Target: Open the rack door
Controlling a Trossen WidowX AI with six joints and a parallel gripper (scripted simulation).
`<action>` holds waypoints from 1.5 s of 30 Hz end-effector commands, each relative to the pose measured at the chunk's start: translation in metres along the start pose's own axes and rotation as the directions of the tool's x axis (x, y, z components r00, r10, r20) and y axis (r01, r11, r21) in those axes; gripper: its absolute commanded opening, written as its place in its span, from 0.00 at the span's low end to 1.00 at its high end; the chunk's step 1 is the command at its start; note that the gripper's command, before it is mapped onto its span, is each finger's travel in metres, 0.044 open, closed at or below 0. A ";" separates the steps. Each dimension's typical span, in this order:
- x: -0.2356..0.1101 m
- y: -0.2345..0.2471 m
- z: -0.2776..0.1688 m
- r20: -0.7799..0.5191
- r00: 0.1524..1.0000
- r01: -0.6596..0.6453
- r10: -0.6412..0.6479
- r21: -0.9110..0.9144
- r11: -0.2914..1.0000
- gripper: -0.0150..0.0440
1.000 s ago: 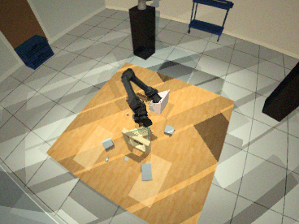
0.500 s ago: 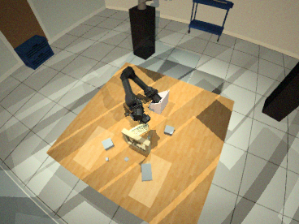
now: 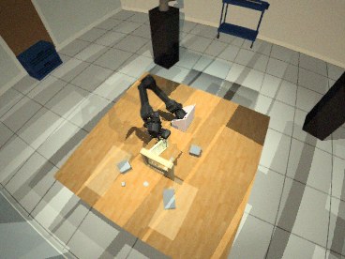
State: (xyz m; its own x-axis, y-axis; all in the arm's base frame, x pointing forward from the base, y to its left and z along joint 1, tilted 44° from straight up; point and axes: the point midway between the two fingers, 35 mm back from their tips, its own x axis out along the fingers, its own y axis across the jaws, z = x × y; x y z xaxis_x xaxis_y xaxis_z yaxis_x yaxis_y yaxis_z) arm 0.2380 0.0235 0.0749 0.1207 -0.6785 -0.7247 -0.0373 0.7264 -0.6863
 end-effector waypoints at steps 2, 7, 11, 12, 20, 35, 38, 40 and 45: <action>0.000 -0.009 0.003 0.005 1.000 0.003 -0.002 -0.071 0.997 0.28; 0.000 -0.019 0.006 0.005 1.000 0.004 -0.003 -0.141 0.990 0.28; 0.000 -0.026 0.008 0.006 1.000 0.004 -0.003 -0.196 0.981 0.28; 0.000 -0.028 0.009 0.006 1.000 0.004 -0.003 -0.209 0.978 0.28; 0.000 -0.037 0.012 0.006 1.000 0.005 -0.004 -0.268 0.963 0.28; 0.000 -0.037 0.012 0.006 1.000 0.005 -0.004 -0.268 0.963 0.54; 0.000 -0.037 0.012 0.006 1.000 0.005 -0.004 -0.268 0.963 0.68; 0.000 -0.037 0.012 0.006 1.000 0.005 -0.004 -0.268 0.963 0.74; -0.005 -0.037 0.012 0.006 1.000 0.004 -0.003 -0.268 0.963 0.74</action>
State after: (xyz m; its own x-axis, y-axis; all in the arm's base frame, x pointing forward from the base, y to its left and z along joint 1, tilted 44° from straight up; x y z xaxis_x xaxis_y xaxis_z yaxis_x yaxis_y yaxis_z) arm 0.2500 -0.0008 0.1024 0.1248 -0.6830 -0.7196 -0.3046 0.6639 -0.6830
